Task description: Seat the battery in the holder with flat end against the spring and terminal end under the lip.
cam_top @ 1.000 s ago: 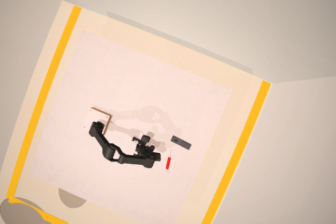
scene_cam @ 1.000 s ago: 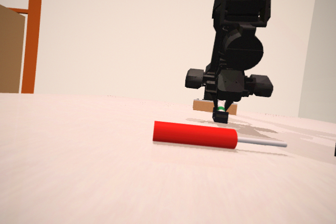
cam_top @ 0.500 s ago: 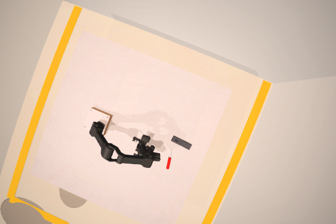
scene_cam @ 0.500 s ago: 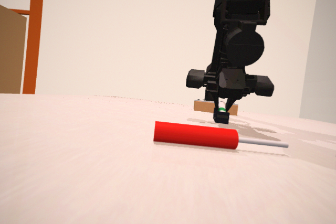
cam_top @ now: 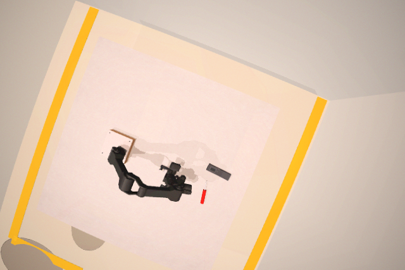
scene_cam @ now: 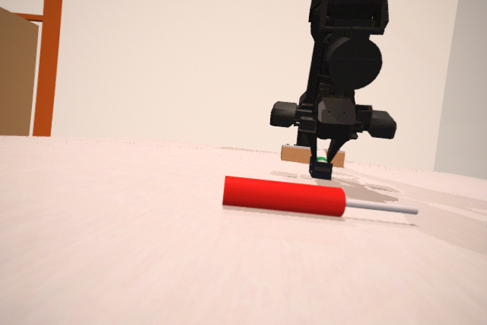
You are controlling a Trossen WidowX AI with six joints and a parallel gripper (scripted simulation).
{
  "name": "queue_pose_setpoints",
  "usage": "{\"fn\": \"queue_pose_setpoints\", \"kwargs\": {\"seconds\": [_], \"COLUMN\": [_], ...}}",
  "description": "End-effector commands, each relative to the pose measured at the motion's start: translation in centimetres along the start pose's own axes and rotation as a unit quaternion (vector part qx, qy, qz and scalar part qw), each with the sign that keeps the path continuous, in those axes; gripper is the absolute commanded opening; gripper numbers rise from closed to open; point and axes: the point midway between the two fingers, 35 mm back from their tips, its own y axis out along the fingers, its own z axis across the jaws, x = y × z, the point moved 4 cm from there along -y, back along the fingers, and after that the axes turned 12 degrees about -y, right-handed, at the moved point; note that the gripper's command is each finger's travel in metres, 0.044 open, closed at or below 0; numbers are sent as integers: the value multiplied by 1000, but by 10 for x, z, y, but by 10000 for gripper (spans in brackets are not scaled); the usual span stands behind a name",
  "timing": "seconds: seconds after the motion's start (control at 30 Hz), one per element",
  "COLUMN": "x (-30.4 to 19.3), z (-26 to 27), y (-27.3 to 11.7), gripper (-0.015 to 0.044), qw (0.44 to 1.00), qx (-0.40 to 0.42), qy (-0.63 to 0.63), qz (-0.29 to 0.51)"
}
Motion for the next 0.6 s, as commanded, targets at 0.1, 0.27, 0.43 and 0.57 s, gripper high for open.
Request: {"fn": "queue_pose_setpoints", "kwargs": {"seconds": [0.1, 0.27, 0.43, 0.57], "x": [2, 0, -1, -2], "z": [-1, 0, 0, 0], "y": [1, 2, 3, 4], "gripper": [60, 60, 60, 60], "qw": [1000, 999, 999, 999], "qx": [-7, -9, -11, -13], "qy": [-1, -1, -1, -1], "qz": [-21, -31, -42, -50]}}
